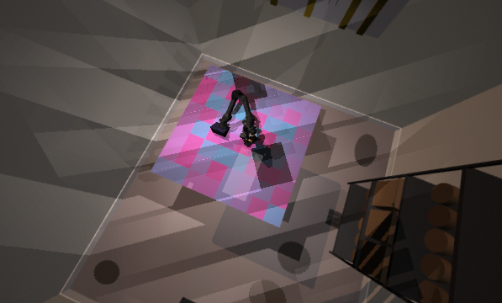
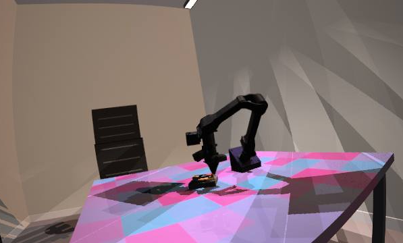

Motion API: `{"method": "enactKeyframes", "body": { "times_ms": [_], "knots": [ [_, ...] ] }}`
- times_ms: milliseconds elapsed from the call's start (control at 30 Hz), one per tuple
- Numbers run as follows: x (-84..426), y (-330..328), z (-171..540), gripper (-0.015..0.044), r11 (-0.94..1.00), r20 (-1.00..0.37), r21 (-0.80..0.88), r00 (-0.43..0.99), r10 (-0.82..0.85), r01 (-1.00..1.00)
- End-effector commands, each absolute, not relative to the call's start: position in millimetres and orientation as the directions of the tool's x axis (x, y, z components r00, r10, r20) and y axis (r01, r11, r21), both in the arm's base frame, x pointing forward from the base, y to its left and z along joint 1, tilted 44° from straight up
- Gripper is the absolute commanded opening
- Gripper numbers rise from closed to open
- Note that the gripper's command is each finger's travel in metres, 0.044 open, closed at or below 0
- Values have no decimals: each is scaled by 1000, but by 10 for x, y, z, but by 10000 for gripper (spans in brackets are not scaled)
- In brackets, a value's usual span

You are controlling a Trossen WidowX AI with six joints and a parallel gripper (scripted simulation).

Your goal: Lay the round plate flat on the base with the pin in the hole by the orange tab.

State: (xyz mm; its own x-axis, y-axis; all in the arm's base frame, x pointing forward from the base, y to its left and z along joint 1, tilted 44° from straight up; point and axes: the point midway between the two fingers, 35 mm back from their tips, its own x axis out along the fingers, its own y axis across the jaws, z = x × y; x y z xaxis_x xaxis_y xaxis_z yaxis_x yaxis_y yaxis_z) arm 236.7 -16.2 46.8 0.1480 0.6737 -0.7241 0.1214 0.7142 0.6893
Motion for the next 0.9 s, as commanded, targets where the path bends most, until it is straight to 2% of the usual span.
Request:
{"method": "enactKeyframes", "body": {
  "times_ms": [0,867],
  "knots": [
    [2415,-126,504,0,711,-718,695,153,679,106],
    [2626,-90,641,0,711,-718,695,154,679,105]
  ]
}}
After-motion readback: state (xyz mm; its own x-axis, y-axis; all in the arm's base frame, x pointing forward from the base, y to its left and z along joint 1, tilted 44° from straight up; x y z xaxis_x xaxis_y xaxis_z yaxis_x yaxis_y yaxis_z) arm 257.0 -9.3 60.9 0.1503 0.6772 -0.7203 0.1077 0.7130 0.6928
